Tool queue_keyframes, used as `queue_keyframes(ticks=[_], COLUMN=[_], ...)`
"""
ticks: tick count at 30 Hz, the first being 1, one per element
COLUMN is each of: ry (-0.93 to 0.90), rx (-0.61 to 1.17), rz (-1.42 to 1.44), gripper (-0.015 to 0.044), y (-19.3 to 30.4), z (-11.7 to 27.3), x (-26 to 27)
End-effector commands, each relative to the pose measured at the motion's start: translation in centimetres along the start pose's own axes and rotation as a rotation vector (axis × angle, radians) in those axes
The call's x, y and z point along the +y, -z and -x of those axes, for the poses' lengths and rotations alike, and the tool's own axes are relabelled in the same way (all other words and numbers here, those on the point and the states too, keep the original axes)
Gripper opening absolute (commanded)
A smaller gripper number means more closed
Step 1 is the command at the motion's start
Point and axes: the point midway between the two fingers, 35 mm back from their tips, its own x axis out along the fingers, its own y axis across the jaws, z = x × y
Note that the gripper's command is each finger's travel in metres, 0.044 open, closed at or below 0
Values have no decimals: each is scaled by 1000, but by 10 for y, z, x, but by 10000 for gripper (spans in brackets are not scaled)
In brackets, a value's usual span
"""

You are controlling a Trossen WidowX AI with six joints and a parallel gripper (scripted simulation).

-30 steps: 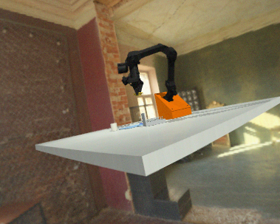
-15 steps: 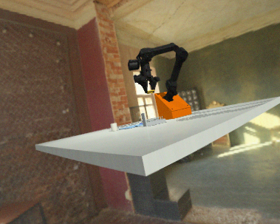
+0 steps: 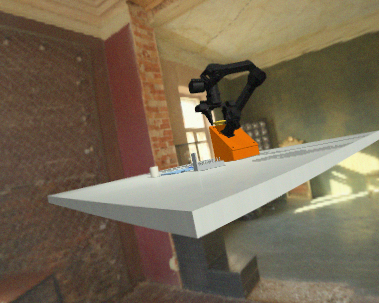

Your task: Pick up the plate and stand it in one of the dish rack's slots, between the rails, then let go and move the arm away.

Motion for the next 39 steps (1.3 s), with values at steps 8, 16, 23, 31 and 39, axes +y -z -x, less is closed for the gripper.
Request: queue_keyframes(ticks=[8,16,23,31,39], ry=[7,36,47,44,27], rx=[2,-163,-314,-465,-592], rz=[-107,-28,54,159,274], gripper=[0,0,0,0,0], y=[3,-14,-29,-43,-52], z=[-4,-25,-43,-61,-77], x=[-15,-16,-15,-13,-11])
